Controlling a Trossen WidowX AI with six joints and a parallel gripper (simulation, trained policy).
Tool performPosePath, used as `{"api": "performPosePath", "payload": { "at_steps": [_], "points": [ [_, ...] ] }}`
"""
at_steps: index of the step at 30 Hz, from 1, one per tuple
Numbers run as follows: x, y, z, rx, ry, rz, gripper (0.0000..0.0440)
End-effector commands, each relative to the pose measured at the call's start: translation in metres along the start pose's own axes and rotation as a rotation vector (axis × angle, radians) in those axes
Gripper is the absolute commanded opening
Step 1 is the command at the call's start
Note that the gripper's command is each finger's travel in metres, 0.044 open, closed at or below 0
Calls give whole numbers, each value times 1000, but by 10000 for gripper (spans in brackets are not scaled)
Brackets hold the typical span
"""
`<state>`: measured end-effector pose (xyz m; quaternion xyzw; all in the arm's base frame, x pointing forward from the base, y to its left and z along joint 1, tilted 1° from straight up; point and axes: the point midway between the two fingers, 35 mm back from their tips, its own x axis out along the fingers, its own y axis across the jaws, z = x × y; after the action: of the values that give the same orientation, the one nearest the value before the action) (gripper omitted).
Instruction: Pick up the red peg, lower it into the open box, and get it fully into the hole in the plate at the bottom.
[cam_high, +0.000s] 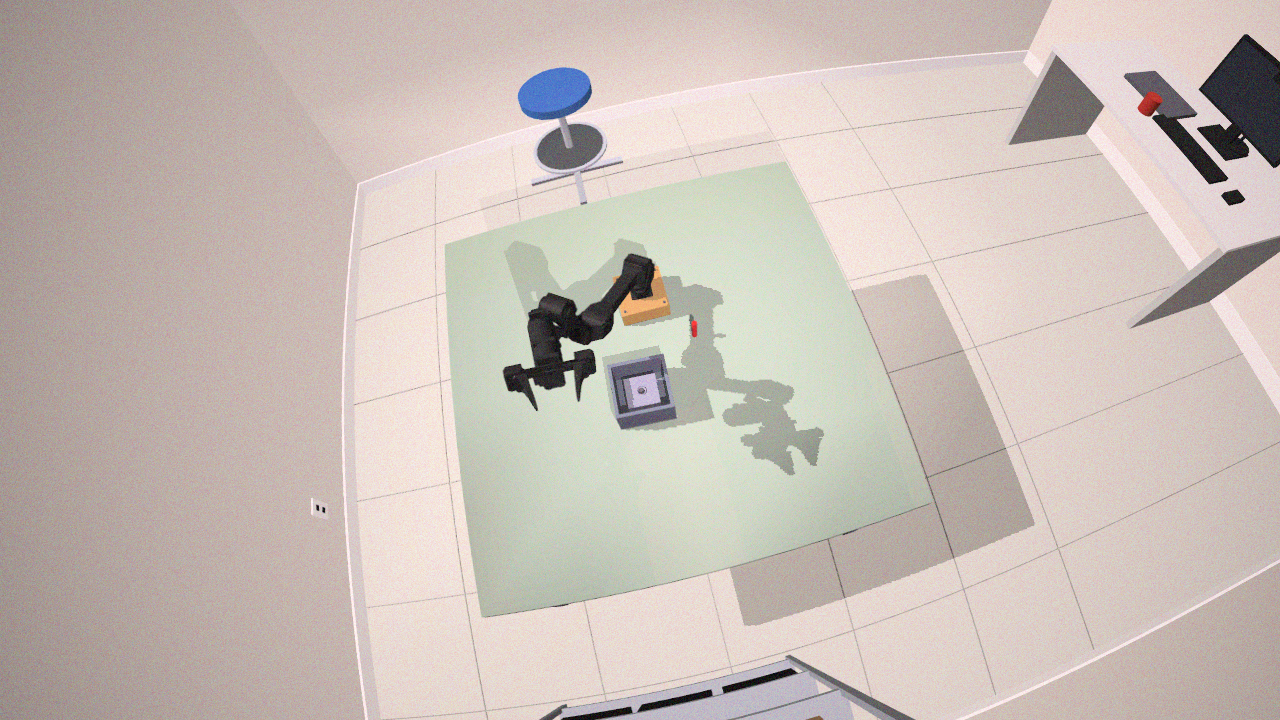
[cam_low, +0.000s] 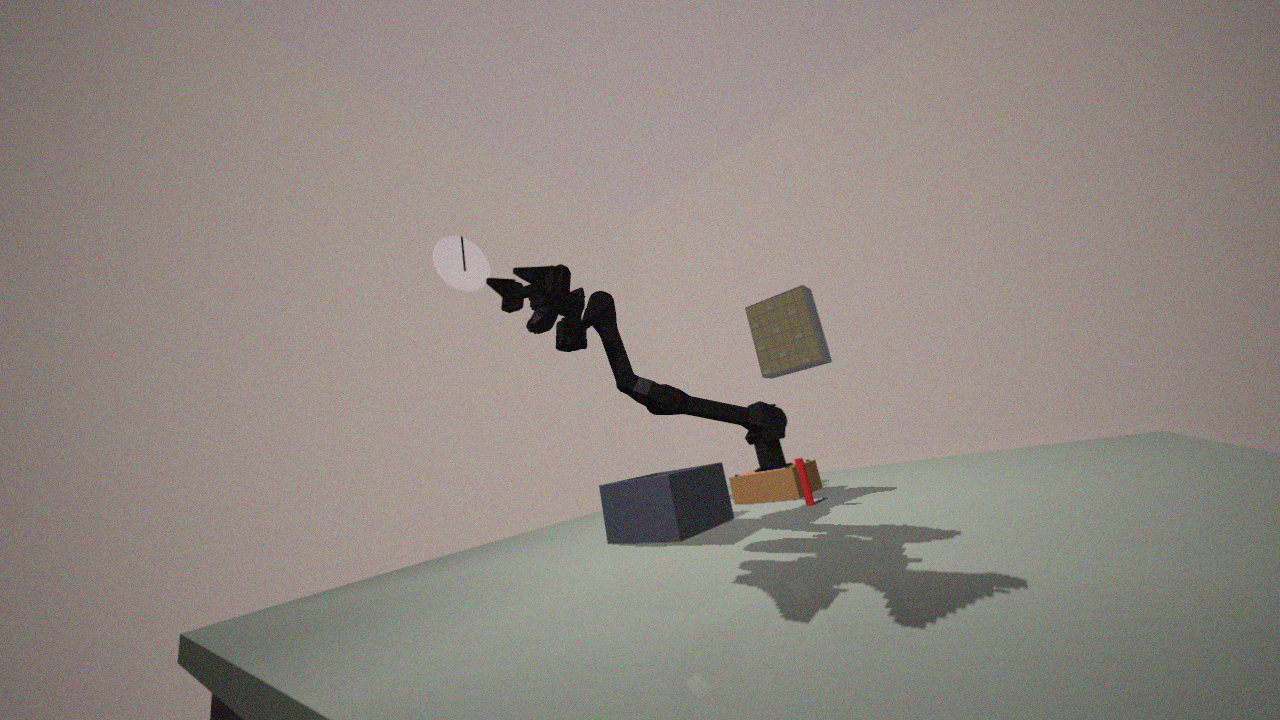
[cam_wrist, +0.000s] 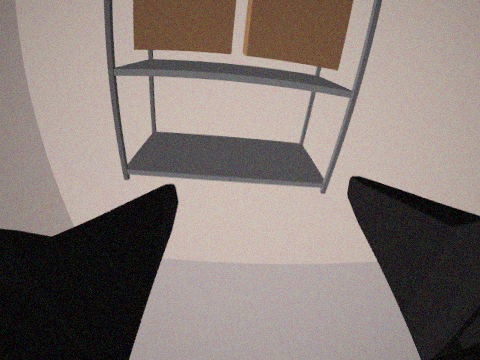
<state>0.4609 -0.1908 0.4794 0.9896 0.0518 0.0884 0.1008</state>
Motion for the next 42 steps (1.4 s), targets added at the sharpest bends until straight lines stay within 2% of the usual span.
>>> {"api": "performPosePath", "payload": {
  "at_steps": [1,3,11,21,31,42],
  "points": [
    [-4,6,-1,-20,7,18,421],
    [-15,20,-7,-60,27,64,440],
    [-78,66,-59,-190,170,262,440],
    [-168,76,-141,-391,374,451,440],
    [-253,34,-217,-653,558,578,432],
    [-316,-68,-275,-999,717,619,424]
  ]
}}
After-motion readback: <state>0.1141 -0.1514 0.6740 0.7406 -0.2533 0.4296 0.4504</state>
